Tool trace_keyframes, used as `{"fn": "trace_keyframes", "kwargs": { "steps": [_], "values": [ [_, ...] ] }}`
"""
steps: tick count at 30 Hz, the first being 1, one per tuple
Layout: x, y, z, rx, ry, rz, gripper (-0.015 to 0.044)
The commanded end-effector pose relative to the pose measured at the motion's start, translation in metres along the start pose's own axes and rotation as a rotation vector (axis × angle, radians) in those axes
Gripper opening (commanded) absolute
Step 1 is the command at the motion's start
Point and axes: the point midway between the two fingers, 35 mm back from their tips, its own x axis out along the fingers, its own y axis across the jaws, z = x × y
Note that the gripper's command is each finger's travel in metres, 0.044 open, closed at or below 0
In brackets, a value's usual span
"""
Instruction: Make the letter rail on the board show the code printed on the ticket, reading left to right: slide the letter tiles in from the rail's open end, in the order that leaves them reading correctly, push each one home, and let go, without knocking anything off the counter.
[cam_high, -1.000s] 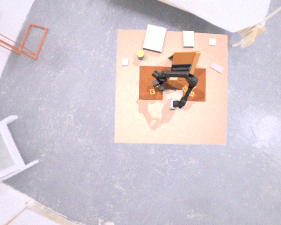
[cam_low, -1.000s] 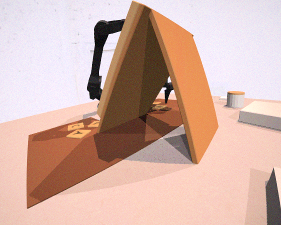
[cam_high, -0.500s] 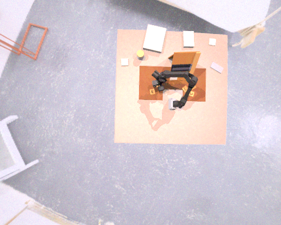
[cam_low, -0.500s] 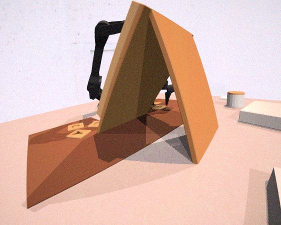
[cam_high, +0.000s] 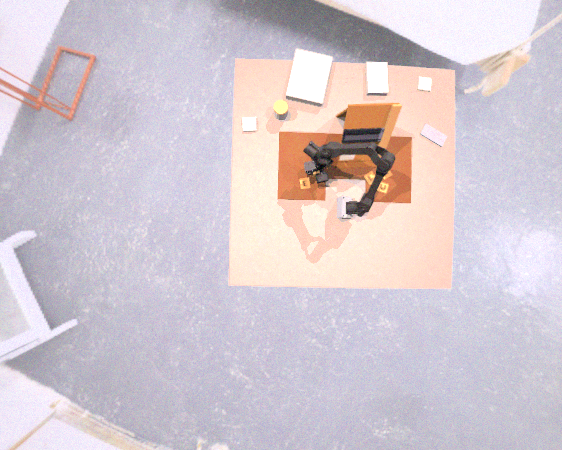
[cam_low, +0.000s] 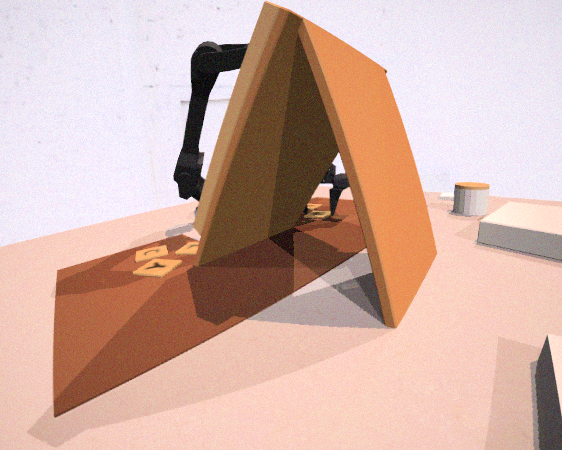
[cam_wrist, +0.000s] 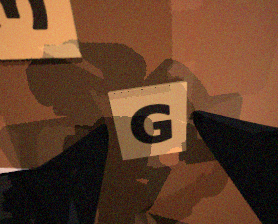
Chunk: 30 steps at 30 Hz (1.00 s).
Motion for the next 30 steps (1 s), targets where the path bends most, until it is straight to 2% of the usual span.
{"fn": "trace_keyframes", "kwargs": {
  "steps": [1,2,4,15,23,30],
  "values": [
    [0.001,0.0,-0.001,-0.004,0.004,-0.003,0.034],
    [0.001,0.0,-0.001,-0.004,0.004,-0.003,0.034],
    [0.001,0.0,-0.001,-0.004,0.004,-0.003,0.0288],
    [0.001,0.0,-0.001,-0.004,0.004,-0.003,0.0214],
    [-0.006,0.001,0.0,-0.004,0.004,-0.003,0.0004],
    [-0.009,0.002,-0.001,-0.004,0.003,-0.003,0.0]
  ]
}}
